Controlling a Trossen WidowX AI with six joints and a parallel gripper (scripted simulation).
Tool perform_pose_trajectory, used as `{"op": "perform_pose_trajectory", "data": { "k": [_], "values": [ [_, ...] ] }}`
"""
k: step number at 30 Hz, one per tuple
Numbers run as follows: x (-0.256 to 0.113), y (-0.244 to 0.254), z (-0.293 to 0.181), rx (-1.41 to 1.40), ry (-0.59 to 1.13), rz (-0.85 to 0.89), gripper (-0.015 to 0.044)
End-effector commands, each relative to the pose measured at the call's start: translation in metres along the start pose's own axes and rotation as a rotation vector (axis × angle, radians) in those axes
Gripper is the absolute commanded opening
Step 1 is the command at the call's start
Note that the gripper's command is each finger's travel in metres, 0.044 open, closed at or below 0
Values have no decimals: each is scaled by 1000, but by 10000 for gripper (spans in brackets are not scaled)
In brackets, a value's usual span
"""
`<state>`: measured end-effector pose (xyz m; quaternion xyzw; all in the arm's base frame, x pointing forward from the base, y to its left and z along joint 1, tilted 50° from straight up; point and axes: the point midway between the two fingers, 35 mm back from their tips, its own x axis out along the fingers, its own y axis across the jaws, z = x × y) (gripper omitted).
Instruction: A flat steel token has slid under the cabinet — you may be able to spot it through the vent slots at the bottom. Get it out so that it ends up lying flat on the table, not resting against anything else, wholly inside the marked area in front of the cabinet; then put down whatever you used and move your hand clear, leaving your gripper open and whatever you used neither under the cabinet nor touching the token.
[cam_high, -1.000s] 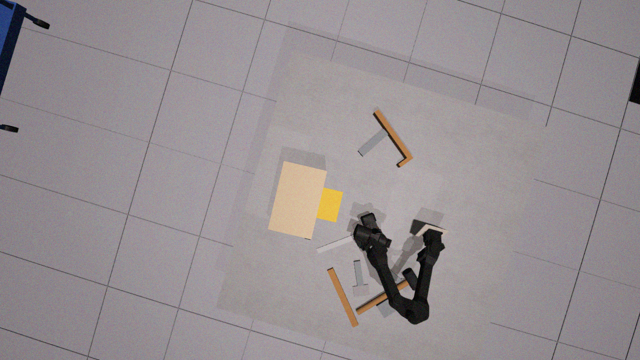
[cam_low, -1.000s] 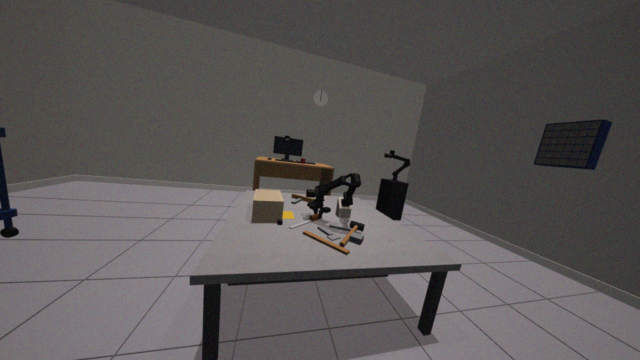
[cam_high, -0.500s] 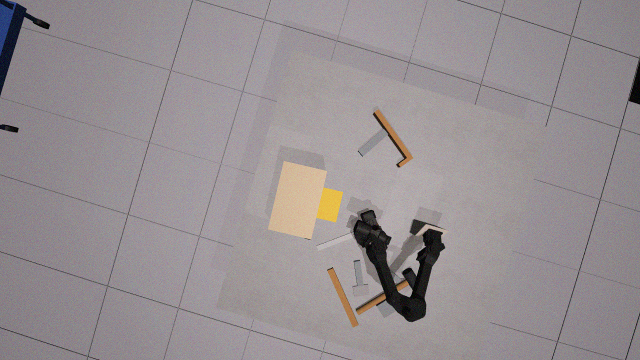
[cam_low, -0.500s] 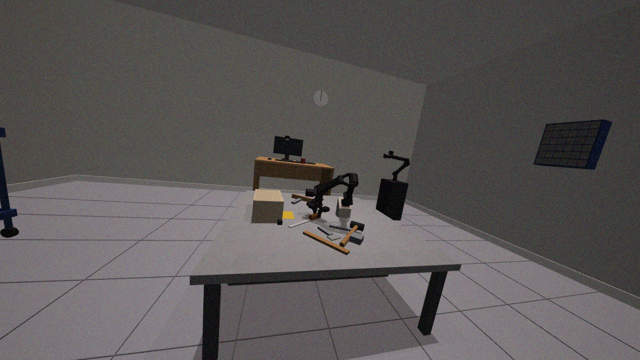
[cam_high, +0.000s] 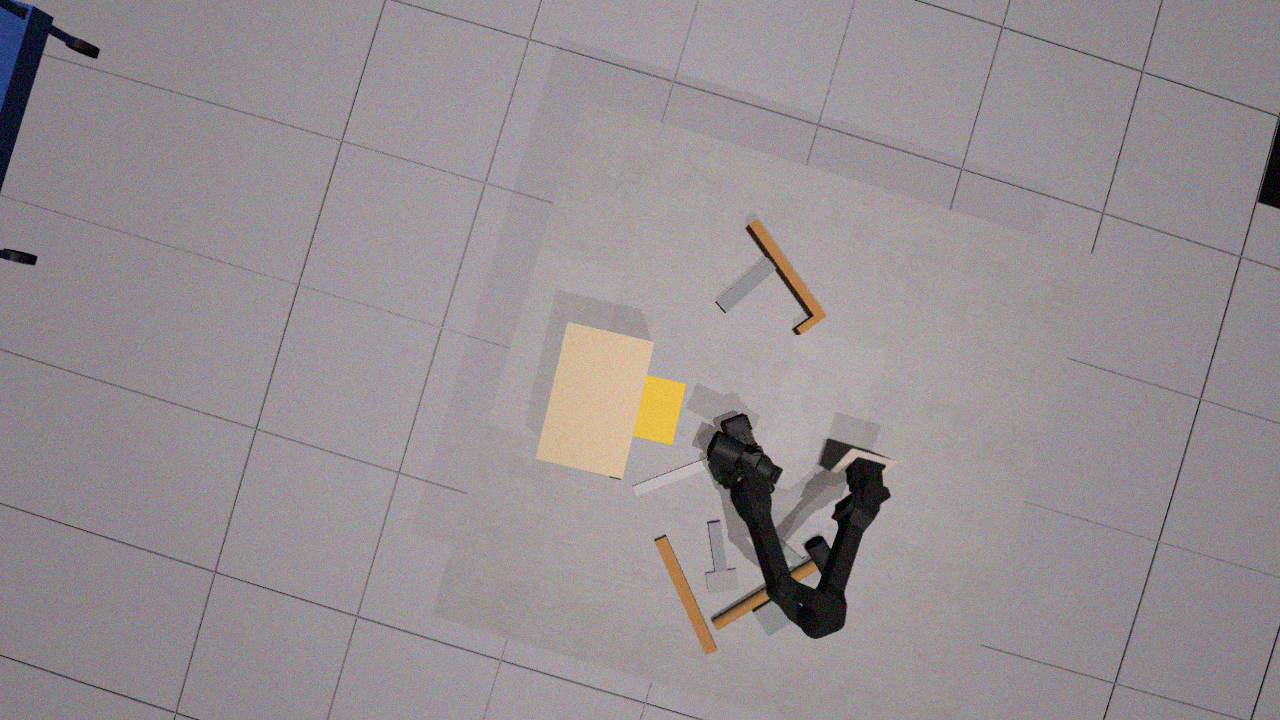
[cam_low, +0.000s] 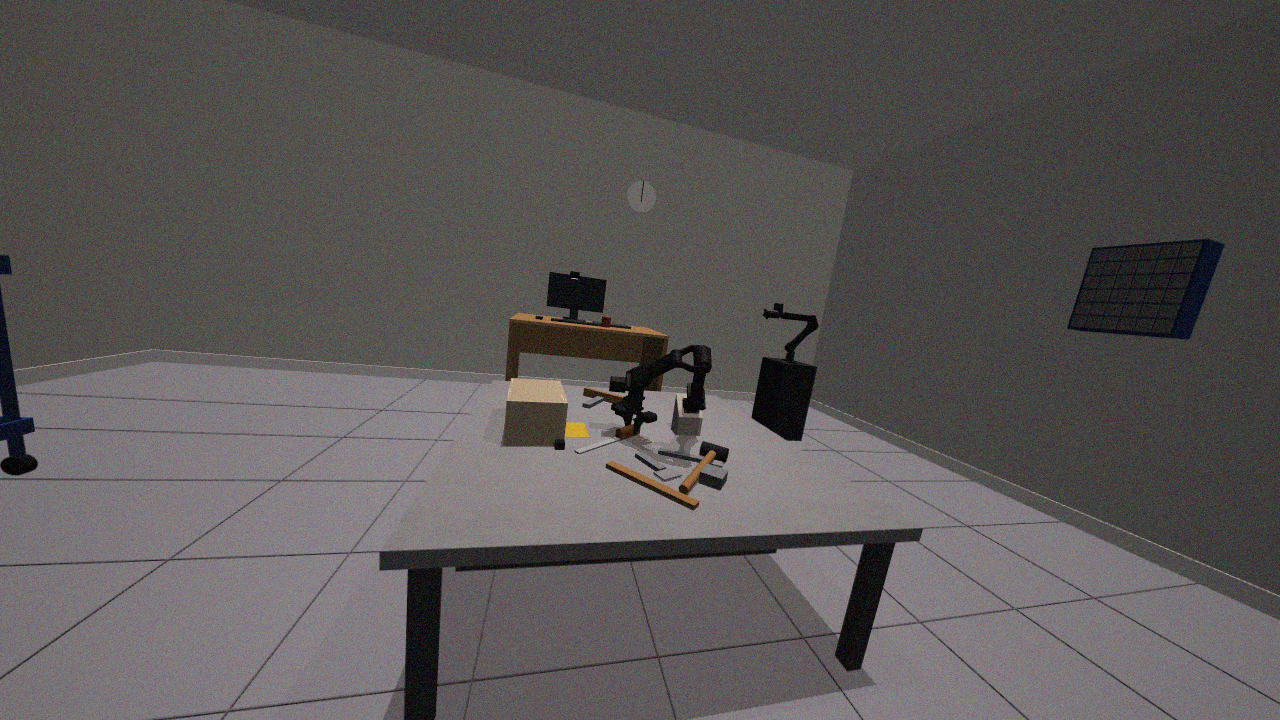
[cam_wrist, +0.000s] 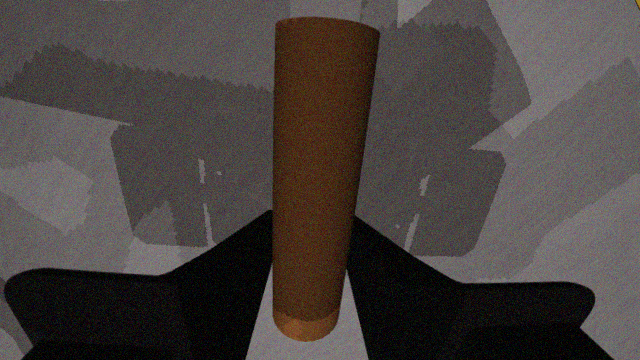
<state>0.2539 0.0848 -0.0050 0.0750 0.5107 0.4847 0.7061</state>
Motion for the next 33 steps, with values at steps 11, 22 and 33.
{"op": "perform_pose_trajectory", "data": {
  "k": [11,22,33],
  "values": [
    [-2,-17,-3,5,-5,-7,0],
    [-2,-26,-9,5,-5,-8,0],
    [-2,-35,-18,5,-4,-8,0]
  ]
}}
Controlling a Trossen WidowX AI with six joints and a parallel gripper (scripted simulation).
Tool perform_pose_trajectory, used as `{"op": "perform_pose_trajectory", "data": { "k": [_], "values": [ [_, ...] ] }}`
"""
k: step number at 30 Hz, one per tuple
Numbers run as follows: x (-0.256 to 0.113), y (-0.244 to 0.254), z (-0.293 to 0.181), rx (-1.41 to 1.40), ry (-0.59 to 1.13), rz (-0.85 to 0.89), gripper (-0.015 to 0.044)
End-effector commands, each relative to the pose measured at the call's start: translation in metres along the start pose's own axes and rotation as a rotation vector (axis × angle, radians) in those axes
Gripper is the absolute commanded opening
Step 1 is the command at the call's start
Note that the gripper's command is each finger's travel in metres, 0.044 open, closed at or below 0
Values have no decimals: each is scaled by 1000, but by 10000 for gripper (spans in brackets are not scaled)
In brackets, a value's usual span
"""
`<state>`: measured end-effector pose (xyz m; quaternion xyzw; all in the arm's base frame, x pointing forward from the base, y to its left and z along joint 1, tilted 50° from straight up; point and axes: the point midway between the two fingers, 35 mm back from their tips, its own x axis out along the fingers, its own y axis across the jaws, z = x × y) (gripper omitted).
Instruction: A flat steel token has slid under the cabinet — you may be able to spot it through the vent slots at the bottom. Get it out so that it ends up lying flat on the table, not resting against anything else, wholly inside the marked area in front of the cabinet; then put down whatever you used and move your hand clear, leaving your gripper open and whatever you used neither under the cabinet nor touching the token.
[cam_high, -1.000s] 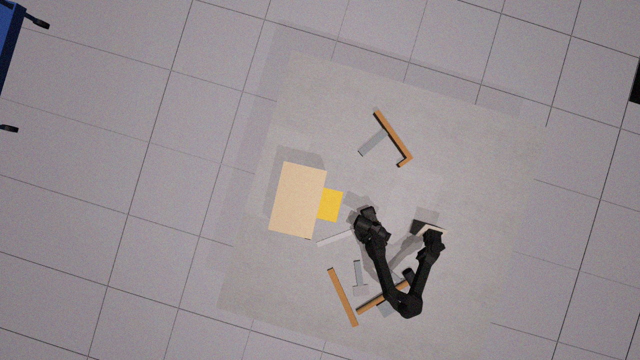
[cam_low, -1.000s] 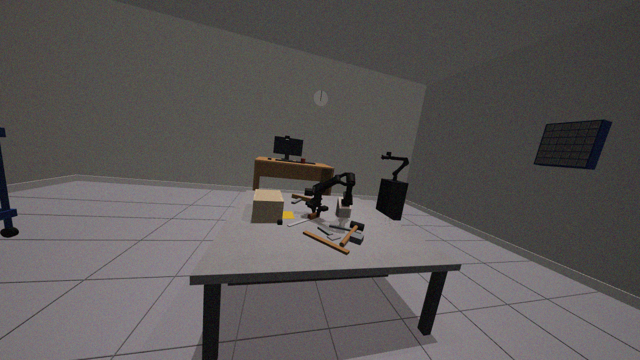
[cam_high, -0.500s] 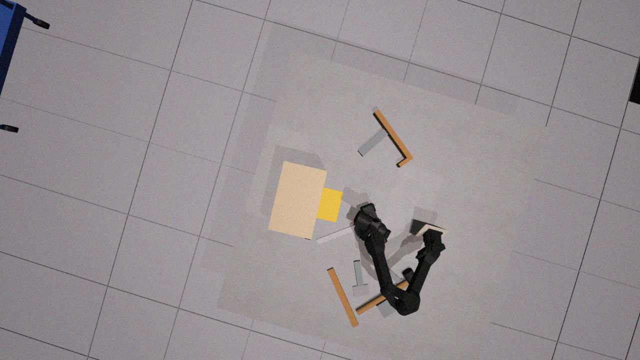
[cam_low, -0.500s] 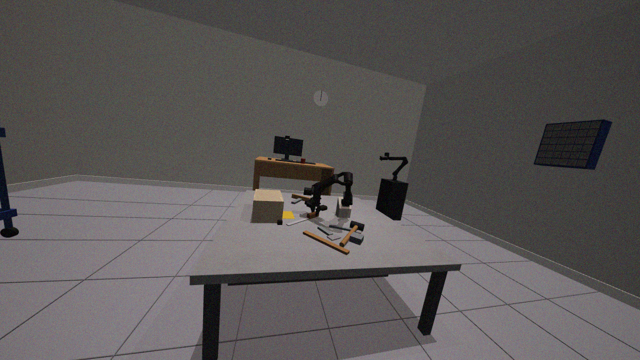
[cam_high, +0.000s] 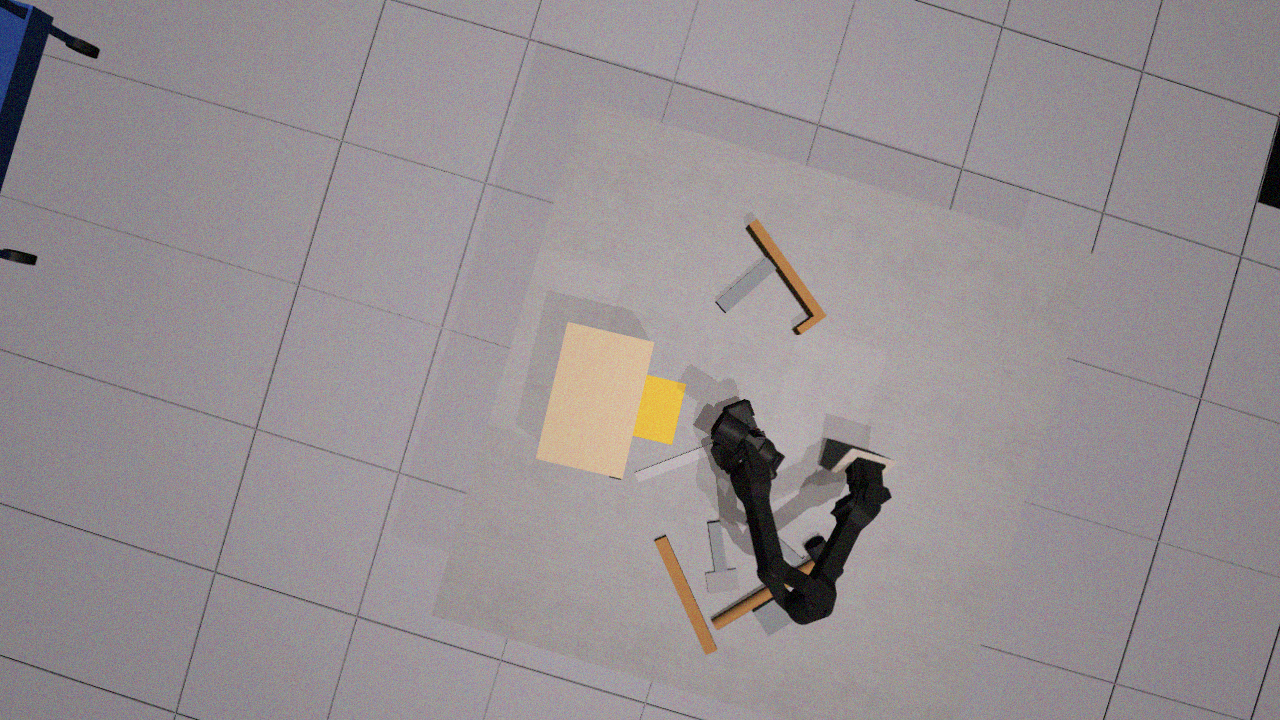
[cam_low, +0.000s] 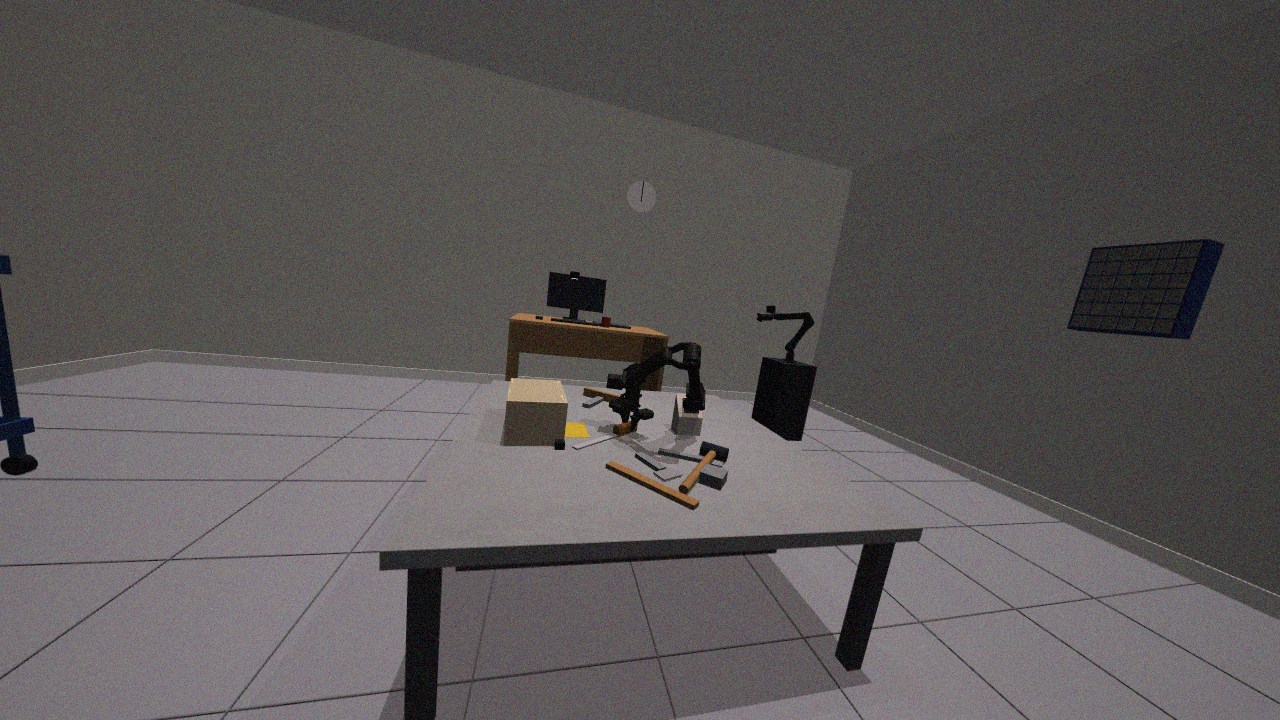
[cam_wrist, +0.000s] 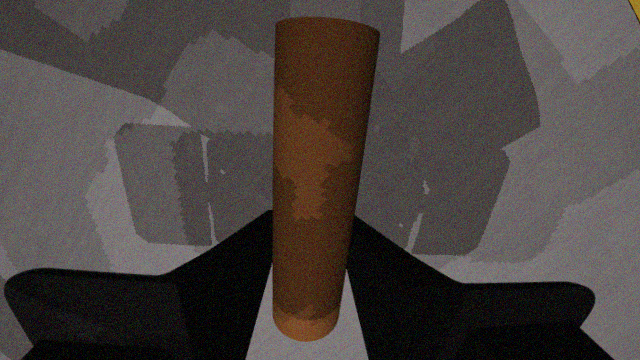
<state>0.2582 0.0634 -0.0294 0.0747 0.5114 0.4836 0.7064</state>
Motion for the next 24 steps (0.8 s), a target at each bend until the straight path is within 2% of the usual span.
{"op": "perform_pose_trajectory", "data": {
  "k": [1,24],
  "values": [
    [-2,-7,-2,4,-5,-6,0],
    [-2,-22,-12,3,-5,-7,0]
  ]
}}
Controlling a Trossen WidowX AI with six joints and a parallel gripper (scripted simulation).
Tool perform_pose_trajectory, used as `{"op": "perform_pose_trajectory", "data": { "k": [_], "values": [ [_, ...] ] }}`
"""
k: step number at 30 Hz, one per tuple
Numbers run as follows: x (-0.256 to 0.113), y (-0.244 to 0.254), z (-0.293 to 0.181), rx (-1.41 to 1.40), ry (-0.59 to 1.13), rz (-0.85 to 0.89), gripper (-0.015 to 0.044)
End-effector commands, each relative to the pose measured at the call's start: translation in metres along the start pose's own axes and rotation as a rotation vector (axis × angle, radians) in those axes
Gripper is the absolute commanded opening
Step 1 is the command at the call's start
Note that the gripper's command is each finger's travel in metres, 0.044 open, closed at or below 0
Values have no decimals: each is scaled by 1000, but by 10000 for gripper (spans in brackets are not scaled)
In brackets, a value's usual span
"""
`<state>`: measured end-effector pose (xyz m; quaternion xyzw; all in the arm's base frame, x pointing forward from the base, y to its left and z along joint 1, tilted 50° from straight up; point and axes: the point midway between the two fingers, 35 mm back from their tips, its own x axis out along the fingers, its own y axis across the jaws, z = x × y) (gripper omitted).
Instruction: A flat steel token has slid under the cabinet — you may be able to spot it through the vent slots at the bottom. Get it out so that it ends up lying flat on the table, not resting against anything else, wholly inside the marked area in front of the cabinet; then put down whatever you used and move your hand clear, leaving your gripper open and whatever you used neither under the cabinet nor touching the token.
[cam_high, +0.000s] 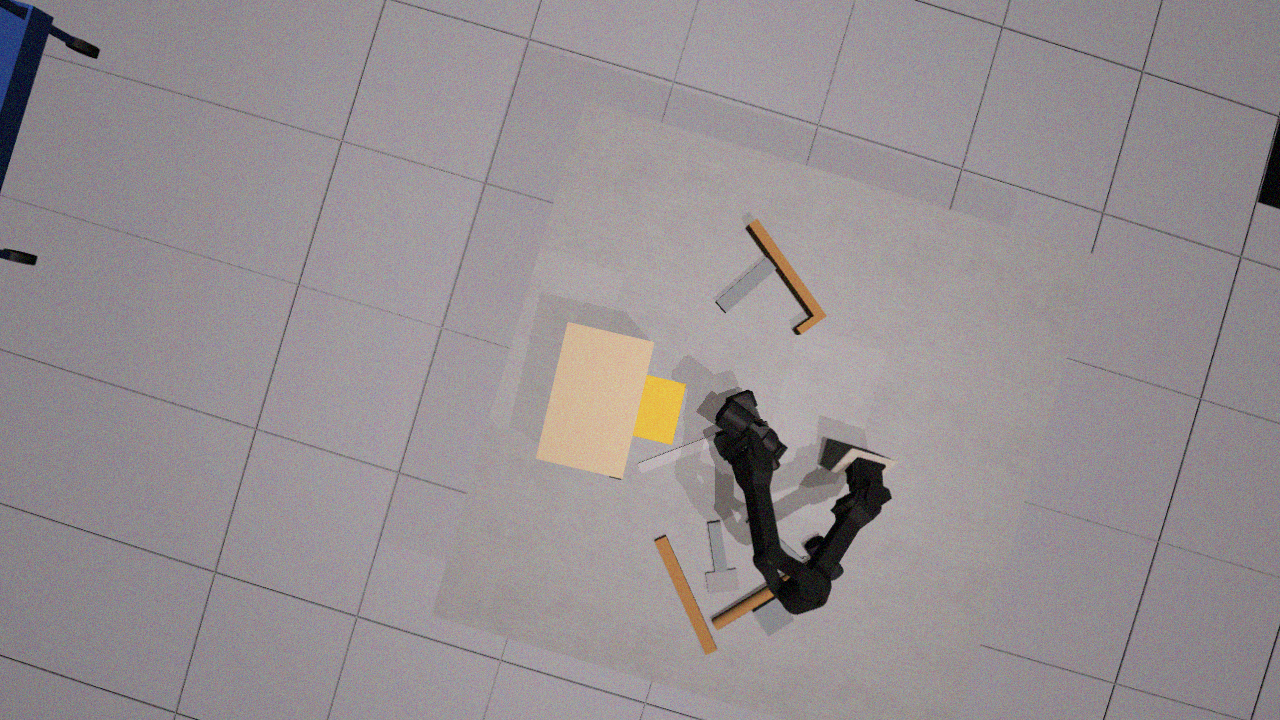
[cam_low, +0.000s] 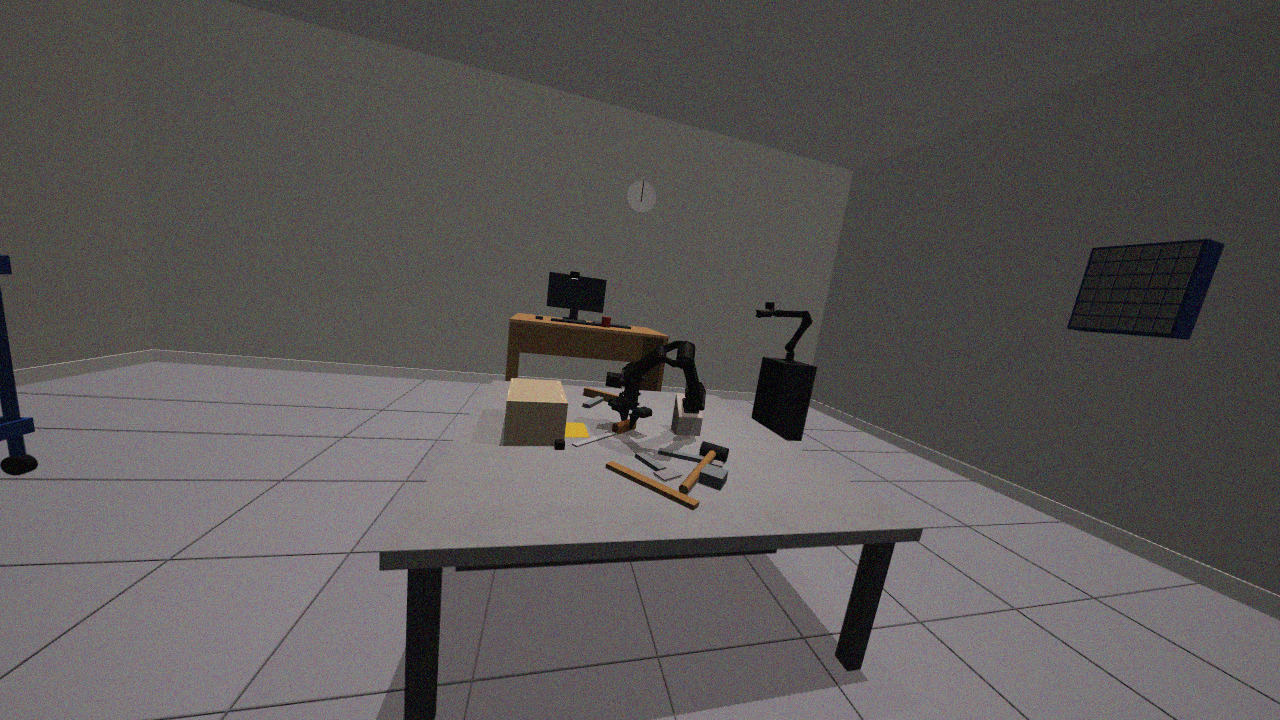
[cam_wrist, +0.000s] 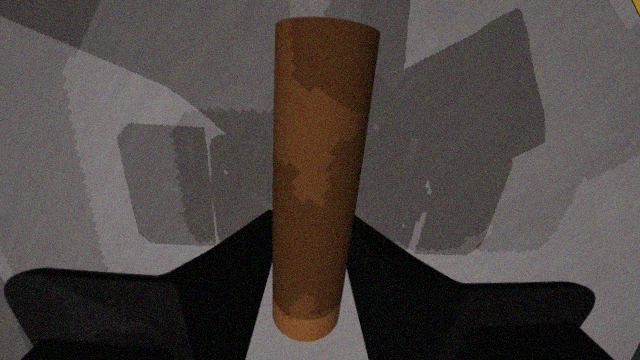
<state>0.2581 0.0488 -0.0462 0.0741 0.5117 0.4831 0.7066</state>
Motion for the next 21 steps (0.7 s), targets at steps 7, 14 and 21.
{"op": "perform_pose_trajectory", "data": {
  "k": [7,14,21],
  "values": [
    [-2,-9,-3,3,-5,-6,0],
    [-2,-15,-9,3,-5,-6,0],
    [-2,-21,-15,3,-5,-6,0]
  ]
}}
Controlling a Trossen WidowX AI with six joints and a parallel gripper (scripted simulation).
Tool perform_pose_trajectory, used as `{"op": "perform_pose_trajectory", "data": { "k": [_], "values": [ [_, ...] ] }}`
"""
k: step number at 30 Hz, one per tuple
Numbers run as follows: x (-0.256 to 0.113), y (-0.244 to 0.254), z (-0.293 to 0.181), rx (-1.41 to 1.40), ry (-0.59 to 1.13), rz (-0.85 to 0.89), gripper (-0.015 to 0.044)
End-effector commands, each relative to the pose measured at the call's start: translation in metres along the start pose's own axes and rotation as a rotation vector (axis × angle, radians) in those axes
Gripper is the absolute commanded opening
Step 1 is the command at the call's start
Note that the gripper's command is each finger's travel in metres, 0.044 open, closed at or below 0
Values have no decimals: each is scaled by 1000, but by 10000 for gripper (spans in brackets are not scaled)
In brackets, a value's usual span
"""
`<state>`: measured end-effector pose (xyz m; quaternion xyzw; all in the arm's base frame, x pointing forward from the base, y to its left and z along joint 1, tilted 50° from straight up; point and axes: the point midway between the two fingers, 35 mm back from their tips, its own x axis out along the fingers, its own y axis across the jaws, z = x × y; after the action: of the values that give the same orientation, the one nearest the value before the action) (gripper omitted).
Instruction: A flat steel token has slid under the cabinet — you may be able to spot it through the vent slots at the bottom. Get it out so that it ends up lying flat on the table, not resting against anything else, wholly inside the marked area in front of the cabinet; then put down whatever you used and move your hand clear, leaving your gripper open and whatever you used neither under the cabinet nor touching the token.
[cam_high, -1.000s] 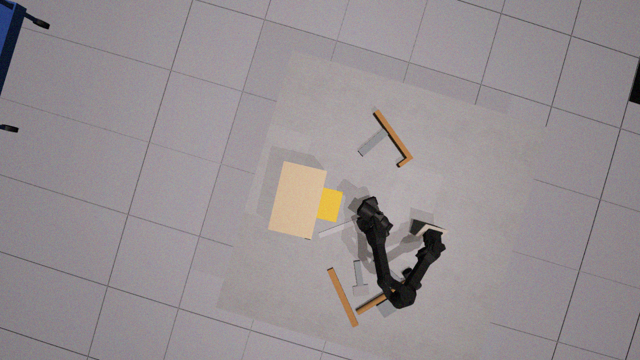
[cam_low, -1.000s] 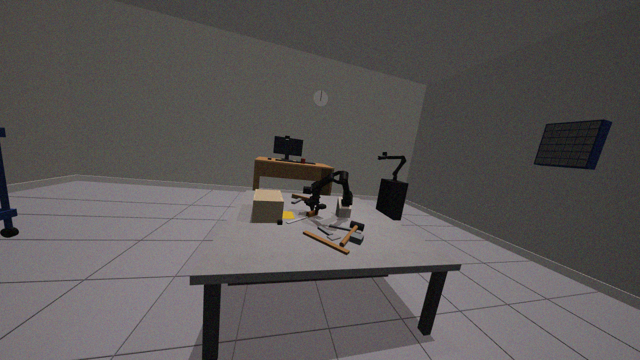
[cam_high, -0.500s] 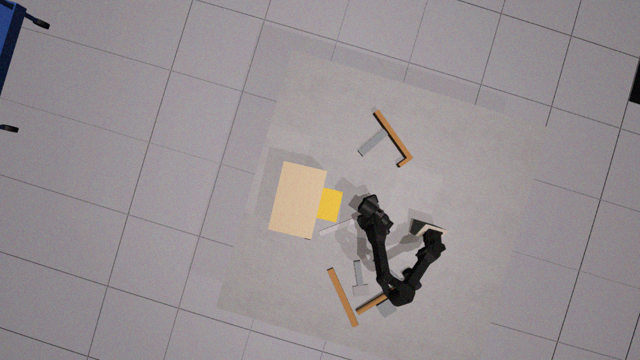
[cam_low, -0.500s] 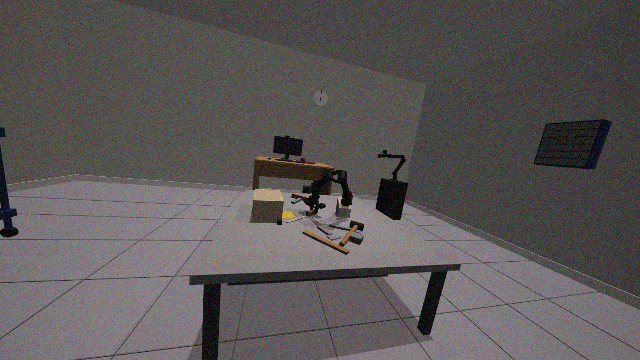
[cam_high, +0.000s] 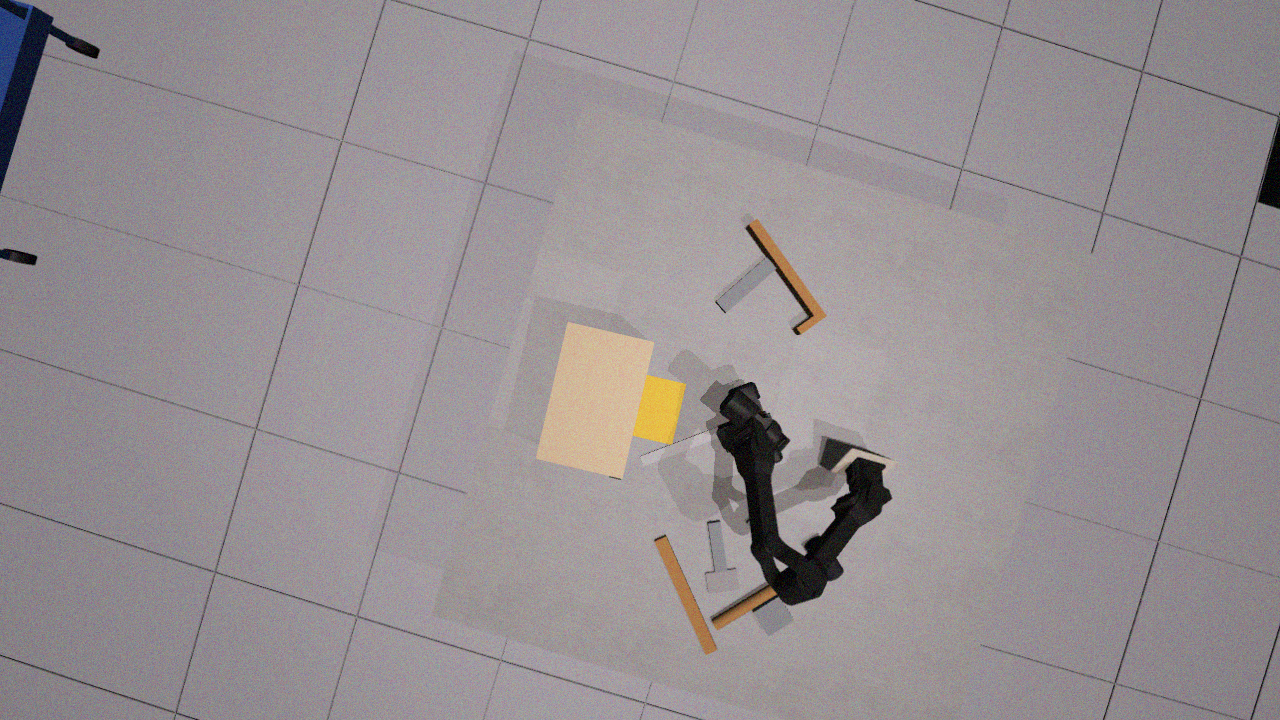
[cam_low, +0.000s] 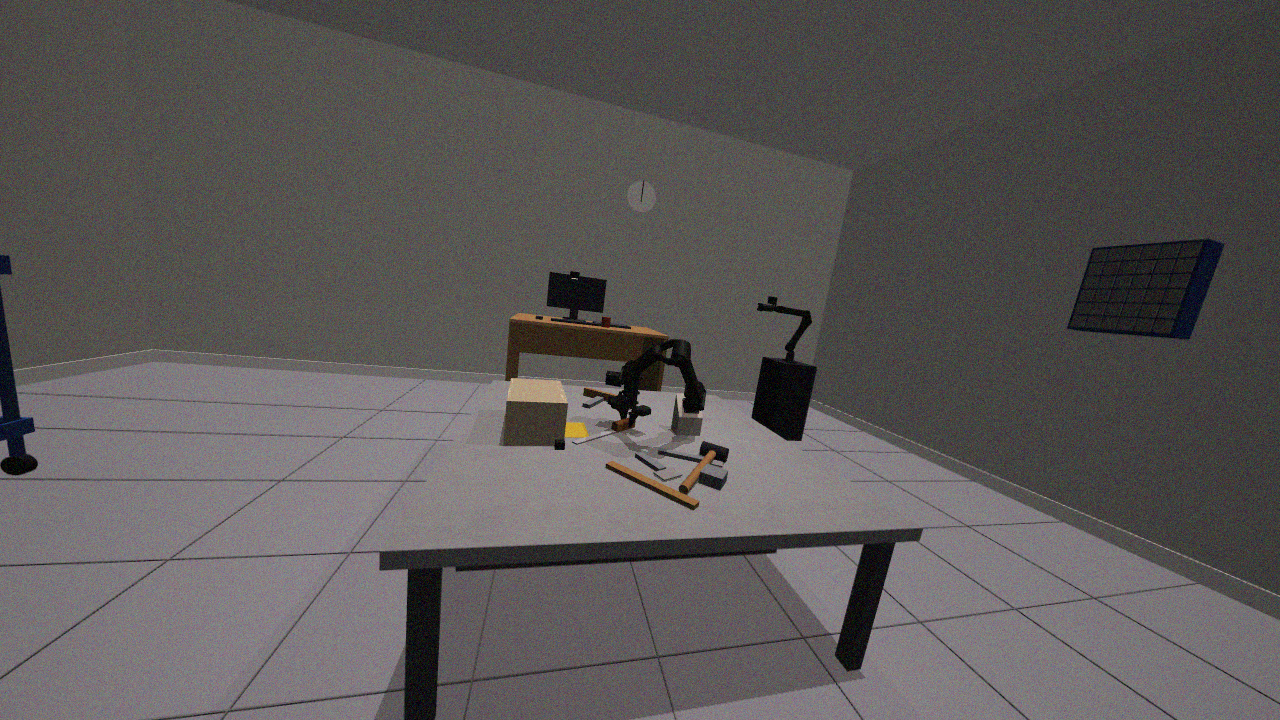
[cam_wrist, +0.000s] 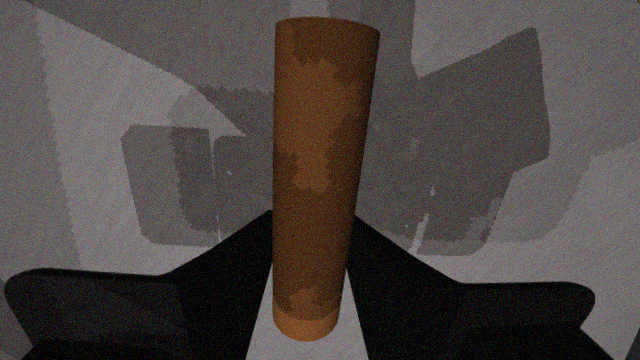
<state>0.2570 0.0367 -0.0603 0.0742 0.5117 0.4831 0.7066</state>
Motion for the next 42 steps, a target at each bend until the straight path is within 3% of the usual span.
{"op": "perform_pose_trajectory", "data": {
  "k": [1,42],
  "values": [
    [-2,-7,-3,3,-5,-6,0],
    [-2,-41,-35,3,-4,-8,0]
  ]
}}
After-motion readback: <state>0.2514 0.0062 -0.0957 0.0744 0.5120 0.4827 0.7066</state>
